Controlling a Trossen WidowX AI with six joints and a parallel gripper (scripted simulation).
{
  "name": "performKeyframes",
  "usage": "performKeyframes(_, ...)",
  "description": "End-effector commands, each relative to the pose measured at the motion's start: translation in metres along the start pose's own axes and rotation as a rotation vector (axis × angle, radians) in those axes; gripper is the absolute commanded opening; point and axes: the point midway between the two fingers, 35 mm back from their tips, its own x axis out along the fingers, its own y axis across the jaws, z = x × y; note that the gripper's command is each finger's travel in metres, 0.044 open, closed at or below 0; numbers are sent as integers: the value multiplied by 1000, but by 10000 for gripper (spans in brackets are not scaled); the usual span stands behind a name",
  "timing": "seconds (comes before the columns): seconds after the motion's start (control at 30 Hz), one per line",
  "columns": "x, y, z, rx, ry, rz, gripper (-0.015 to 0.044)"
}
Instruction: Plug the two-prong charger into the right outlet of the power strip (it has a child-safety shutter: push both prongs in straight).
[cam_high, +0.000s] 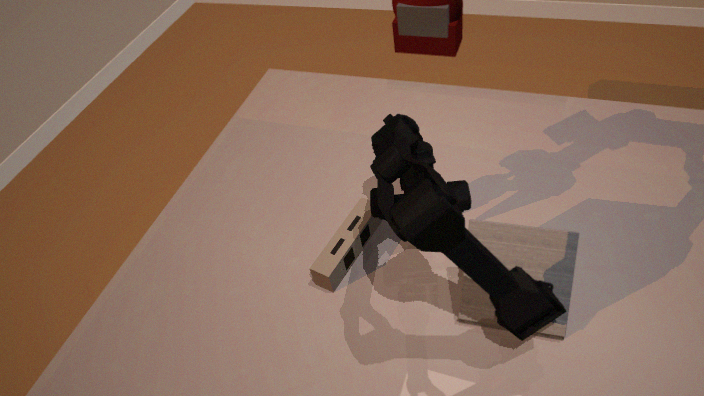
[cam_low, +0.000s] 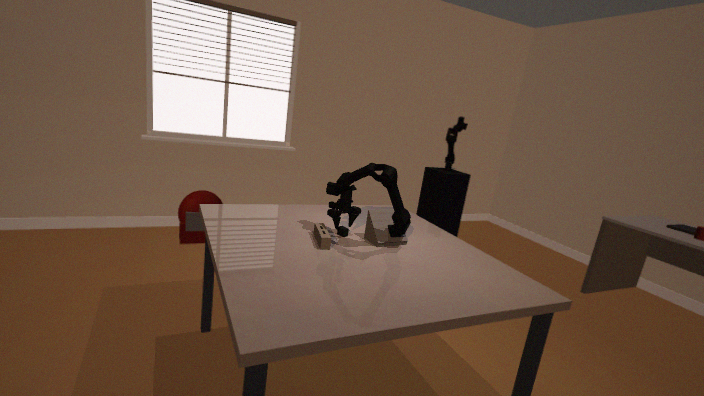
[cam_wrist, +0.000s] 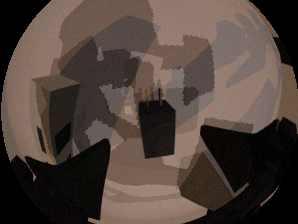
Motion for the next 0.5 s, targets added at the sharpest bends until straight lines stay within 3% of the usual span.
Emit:
performKeyframes(0.0, 9, -1, 0, 10, 13, -2, 440)
performKeyframes(0.47, 31, -2, 0, 10, 14, -2, 440)
